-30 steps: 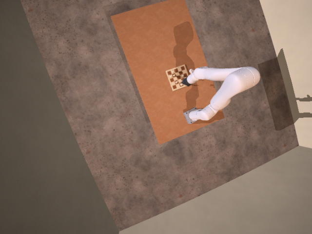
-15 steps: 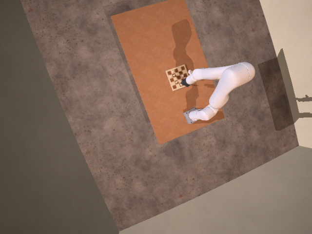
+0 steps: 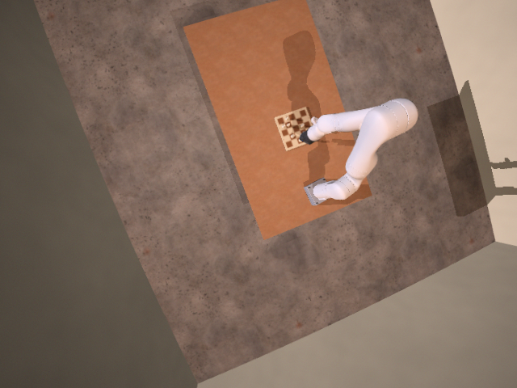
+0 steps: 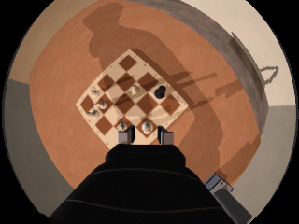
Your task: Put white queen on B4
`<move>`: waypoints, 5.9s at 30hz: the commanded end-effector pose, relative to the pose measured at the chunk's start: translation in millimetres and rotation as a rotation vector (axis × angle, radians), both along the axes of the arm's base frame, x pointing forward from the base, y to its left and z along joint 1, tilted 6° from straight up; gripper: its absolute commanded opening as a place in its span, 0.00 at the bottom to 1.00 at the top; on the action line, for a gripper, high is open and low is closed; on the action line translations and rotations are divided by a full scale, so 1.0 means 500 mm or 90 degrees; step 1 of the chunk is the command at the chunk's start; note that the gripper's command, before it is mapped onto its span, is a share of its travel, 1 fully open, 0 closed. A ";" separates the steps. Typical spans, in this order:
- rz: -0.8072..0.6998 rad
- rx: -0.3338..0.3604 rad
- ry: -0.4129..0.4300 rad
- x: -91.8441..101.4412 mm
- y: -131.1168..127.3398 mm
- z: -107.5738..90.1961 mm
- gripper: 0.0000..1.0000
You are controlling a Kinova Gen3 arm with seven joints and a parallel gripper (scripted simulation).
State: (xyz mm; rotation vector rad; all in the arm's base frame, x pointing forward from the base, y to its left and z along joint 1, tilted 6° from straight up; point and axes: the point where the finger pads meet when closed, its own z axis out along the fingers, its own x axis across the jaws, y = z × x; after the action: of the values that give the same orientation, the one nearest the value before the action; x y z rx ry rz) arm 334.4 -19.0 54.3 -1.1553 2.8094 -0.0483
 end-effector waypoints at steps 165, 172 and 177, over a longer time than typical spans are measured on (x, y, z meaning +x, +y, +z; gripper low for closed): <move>-0.001 0.000 0.002 0.003 -0.001 -0.039 0.00; -0.001 0.000 0.002 -0.001 -0.002 -0.008 0.00; -0.001 0.000 0.002 -0.004 -0.002 0.028 0.00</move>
State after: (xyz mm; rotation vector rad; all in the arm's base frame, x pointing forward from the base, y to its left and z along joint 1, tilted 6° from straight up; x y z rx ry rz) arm 325.9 -25.0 56.7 -1.1458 2.8430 -0.0414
